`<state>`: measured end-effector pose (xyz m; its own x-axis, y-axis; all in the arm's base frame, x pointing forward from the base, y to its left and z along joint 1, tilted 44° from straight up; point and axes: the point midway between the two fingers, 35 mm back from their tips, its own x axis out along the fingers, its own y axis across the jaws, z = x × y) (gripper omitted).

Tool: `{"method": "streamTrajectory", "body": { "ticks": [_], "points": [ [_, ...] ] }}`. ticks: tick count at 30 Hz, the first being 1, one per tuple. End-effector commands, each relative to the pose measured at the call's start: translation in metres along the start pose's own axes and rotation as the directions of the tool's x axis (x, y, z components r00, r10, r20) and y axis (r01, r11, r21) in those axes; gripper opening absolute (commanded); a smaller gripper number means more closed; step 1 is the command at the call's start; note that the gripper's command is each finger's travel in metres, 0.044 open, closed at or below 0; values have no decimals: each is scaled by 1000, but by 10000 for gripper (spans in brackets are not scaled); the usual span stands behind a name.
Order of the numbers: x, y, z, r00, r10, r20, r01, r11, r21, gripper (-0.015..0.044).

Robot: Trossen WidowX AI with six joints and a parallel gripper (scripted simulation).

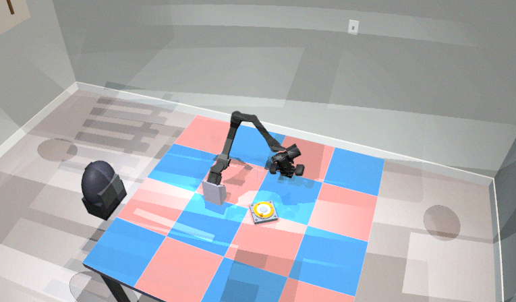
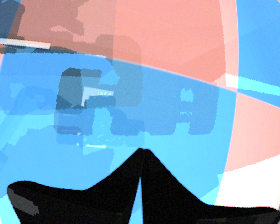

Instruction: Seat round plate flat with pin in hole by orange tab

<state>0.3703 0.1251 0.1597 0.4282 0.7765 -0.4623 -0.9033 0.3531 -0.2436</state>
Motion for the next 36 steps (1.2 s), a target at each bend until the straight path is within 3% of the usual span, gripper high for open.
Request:
{"method": "streamTrajectory", "body": {
  "ticks": [1,6,8,14,16,22,30,36],
  "points": [
    [-12,-13,-54,994,-6,-112,33,970,239,0],
    [-53,-16,-156,958,45,-285,161,735,658,0],
    [-59,-13,-169,952,64,-298,176,682,710,0],
    [-114,28,-258,925,245,-291,279,84,957,0],
    [-118,31,-263,925,259,-279,283,25,959,0],
    [-119,32,-264,924,263,-276,284,9,959,0],
    [-78,42,-276,925,263,-274,282,9,959,0],
    [-75,43,-276,925,263,-274,282,8,959,0]
  ]
}}
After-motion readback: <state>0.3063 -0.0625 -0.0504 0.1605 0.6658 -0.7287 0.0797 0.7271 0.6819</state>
